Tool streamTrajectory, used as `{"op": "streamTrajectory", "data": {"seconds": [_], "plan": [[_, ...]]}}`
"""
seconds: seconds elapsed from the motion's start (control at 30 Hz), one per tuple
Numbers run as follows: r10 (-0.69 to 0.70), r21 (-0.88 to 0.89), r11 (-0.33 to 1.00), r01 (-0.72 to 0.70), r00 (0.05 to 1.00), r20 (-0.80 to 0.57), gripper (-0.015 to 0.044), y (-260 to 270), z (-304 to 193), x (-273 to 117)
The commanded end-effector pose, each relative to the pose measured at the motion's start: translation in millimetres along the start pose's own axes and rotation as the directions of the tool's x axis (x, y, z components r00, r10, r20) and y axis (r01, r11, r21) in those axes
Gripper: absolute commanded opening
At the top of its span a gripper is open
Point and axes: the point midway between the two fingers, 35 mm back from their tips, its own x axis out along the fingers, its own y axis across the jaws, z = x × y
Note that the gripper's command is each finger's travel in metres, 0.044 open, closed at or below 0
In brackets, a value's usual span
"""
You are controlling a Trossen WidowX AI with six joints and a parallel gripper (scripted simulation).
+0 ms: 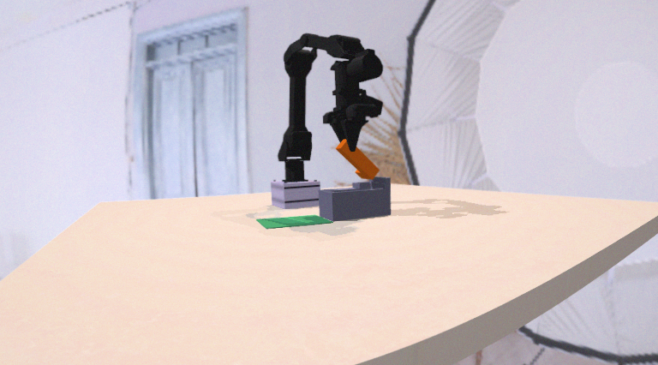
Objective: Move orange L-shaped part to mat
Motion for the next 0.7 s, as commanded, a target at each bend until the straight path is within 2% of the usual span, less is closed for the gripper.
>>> {"op": "streamTrajectory", "data": {"seconds": [0.0,0.67], "plan": [[0.001,0.003,1.000,-0.001,1.000,0.002,0.0000,1.3,-13.4,0.4],[0.001,0.003,1.000,-0.001,1.000,-0.006,0.0000,7.0,-91.4,1.7]]}}
